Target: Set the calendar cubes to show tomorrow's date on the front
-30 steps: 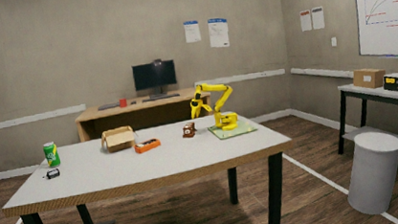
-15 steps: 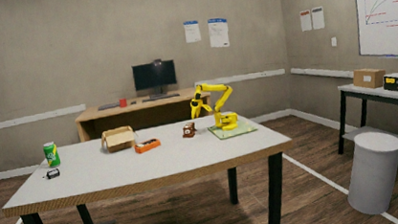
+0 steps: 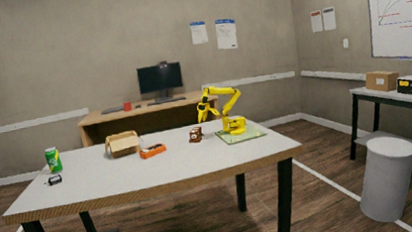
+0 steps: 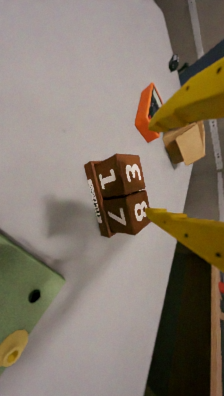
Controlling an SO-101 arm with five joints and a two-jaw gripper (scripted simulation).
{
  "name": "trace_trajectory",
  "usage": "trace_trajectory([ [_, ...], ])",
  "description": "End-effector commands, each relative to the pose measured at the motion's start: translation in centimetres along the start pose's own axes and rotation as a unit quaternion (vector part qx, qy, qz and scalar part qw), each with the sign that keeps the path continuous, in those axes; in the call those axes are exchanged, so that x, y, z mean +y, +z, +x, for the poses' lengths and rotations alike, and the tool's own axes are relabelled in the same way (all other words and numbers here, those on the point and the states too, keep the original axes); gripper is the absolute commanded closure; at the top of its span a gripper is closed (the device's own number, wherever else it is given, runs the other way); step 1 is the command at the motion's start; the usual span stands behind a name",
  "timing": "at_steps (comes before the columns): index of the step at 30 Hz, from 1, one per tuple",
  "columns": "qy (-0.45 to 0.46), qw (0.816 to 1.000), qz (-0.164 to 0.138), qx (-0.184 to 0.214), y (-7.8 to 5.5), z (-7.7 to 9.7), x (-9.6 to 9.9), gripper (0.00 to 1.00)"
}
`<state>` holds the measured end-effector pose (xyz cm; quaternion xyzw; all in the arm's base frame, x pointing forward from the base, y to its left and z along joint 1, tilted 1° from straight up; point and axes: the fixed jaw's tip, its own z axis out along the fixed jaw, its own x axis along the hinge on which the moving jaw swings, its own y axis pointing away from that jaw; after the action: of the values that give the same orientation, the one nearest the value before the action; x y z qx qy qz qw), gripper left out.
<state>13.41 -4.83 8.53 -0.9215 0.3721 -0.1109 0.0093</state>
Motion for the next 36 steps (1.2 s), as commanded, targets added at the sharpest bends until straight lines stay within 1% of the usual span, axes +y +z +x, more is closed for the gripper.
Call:
trace_trajectory([
  [1,-0.007,1.000,0.002,0.001,-0.1,-0.3,0.0,0.70],
  [5,-0.007,0.999,0.020,0.035,-0.9,0.0,-0.1,0.69],
  [10,-0.007,0.994,0.053,0.100,-2.4,0.6,-0.4,0.68],
  [12,-0.007,0.994,0.053,0.100,-2.4,0.6,-0.4,0.68],
  [17,-0.007,0.983,0.085,0.163,-4.0,0.9,-0.6,0.66],
  [21,-0.007,0.975,0.102,0.197,-4.9,1.0,-0.6,0.65],
  [25,-0.007,0.972,0.108,0.208,-5.2,1.0,-0.6,0.65],
  [32,-0.005,0.972,0.109,0.209,-5.2,1.0,-0.6,0.65],
  [36,0.011,0.973,0.110,0.205,-5.2,1.1,-0.6,0.65],
])
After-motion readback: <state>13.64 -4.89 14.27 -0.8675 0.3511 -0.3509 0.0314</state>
